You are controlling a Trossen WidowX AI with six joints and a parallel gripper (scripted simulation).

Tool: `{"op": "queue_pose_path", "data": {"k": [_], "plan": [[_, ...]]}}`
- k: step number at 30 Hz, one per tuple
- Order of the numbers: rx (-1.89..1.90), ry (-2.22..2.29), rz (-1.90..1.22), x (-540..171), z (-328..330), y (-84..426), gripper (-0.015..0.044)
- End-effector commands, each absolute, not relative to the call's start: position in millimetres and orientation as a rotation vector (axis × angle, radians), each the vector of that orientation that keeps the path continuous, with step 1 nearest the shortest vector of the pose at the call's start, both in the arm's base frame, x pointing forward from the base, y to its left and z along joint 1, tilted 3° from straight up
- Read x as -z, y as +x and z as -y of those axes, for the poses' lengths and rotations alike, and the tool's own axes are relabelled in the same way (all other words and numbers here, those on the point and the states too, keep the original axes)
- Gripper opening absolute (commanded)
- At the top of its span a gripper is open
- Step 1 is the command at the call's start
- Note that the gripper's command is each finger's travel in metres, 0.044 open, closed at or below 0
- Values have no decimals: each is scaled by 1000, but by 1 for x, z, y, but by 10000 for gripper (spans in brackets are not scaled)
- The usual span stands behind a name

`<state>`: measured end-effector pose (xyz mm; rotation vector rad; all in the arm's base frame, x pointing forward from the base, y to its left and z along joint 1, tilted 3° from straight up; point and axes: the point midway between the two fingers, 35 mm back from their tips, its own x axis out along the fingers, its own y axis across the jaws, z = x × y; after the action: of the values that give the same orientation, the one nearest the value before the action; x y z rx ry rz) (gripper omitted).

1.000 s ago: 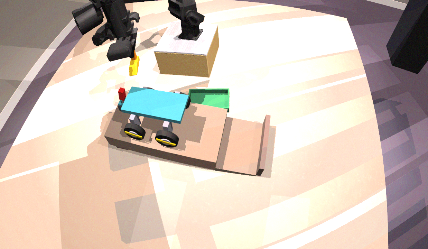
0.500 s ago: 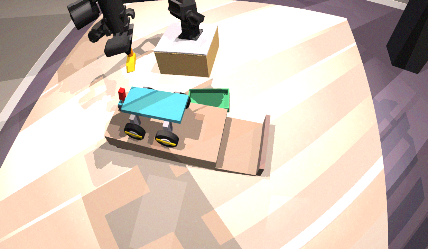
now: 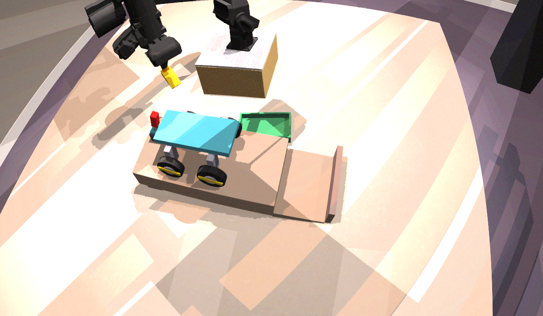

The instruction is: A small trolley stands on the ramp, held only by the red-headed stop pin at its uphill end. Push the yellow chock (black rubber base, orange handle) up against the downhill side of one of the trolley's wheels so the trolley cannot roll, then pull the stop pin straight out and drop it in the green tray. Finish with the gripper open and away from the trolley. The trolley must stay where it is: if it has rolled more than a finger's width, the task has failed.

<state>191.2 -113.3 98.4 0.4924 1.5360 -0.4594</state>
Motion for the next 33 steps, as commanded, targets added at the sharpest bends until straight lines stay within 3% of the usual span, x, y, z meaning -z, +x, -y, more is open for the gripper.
{"op": "queue_pose_path", "data": {"k": [1,33], "plan": [[340,379,-1550,-100,113,192,0],[-440,-397,-1524,-100,113,192,0]]}}
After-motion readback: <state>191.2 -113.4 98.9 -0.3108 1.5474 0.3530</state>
